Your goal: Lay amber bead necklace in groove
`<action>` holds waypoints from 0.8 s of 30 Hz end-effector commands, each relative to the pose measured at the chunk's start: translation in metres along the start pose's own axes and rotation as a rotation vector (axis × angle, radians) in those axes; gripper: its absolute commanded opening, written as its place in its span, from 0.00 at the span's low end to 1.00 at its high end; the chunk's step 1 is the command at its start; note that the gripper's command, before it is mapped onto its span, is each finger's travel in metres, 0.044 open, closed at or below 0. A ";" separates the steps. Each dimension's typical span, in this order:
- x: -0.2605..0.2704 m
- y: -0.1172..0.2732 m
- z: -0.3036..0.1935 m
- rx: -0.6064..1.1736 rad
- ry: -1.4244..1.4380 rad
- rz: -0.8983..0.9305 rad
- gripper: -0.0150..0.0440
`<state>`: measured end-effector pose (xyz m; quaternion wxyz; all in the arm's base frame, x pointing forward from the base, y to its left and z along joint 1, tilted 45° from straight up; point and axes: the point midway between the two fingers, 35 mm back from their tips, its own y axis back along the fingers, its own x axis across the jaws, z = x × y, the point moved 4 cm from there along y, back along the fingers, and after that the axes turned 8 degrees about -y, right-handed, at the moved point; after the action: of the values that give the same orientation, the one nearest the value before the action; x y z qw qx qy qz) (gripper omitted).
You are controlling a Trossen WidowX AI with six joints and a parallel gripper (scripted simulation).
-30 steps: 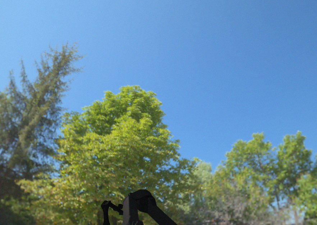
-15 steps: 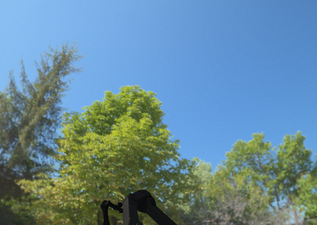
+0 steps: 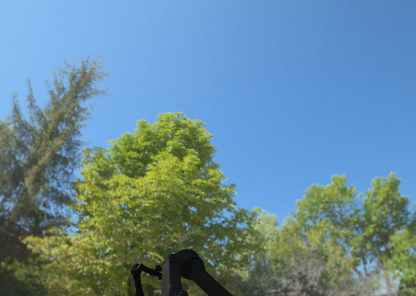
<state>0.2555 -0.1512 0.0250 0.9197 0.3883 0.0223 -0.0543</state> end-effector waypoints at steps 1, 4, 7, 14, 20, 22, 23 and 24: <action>0.000 0.001 0.000 0.000 -0.003 -0.001 1.00; 0.000 0.001 0.000 0.000 -0.003 -0.001 1.00; 0.000 0.001 0.000 0.000 -0.003 -0.001 1.00; 0.000 0.001 0.000 0.000 -0.003 -0.001 1.00; 0.001 0.017 -0.006 0.002 -0.107 -0.001 0.82; 0.001 0.029 -0.010 0.002 -0.184 -0.001 0.73; 0.001 0.032 -0.011 0.001 -0.204 -0.001 0.69; 0.001 0.033 -0.012 0.001 -0.210 -0.001 0.64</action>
<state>0.2595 -0.1257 0.0352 0.9175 0.3852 -0.0497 -0.0851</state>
